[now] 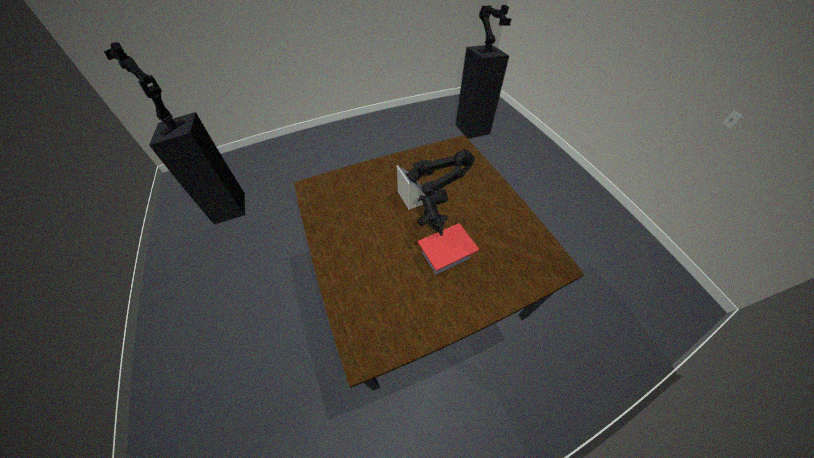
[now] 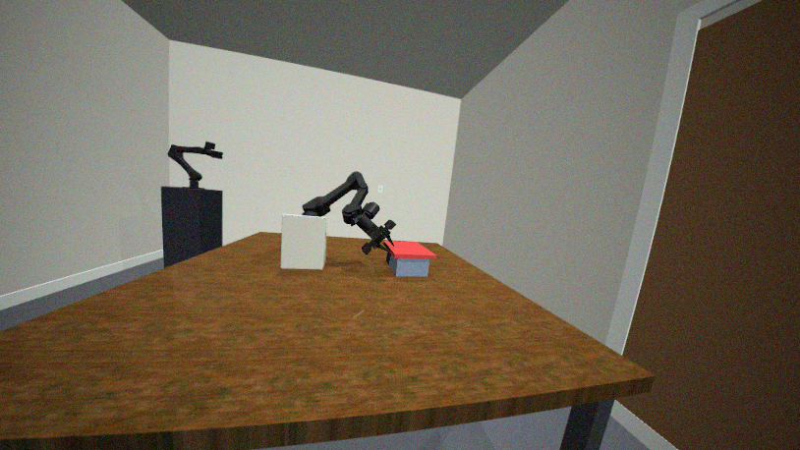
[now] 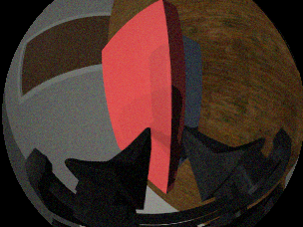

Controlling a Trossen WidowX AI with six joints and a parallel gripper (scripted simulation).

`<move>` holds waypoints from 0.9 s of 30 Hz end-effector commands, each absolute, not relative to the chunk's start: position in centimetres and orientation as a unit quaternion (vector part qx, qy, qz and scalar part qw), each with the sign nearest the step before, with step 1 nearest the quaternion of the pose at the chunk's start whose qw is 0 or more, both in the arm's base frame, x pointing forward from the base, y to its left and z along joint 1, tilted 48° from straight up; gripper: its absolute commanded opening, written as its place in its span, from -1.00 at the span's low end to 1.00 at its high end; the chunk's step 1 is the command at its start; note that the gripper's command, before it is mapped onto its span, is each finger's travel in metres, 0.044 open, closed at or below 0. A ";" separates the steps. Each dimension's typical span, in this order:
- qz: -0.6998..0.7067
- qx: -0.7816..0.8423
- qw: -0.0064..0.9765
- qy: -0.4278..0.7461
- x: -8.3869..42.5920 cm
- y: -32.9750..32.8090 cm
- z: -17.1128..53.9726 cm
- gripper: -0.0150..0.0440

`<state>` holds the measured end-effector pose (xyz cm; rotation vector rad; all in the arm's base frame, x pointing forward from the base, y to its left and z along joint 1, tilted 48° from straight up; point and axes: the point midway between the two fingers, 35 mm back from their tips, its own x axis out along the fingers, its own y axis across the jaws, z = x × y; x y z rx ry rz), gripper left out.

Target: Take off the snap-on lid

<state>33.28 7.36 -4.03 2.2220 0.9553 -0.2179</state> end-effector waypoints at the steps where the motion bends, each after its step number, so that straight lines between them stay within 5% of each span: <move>1: -0.085 0.858 0.348 0.368 33.3 7.3 -4.0 -0.48; 27: -0.084 0.857 0.349 0.369 33.3 7.0 -3.7 -0.49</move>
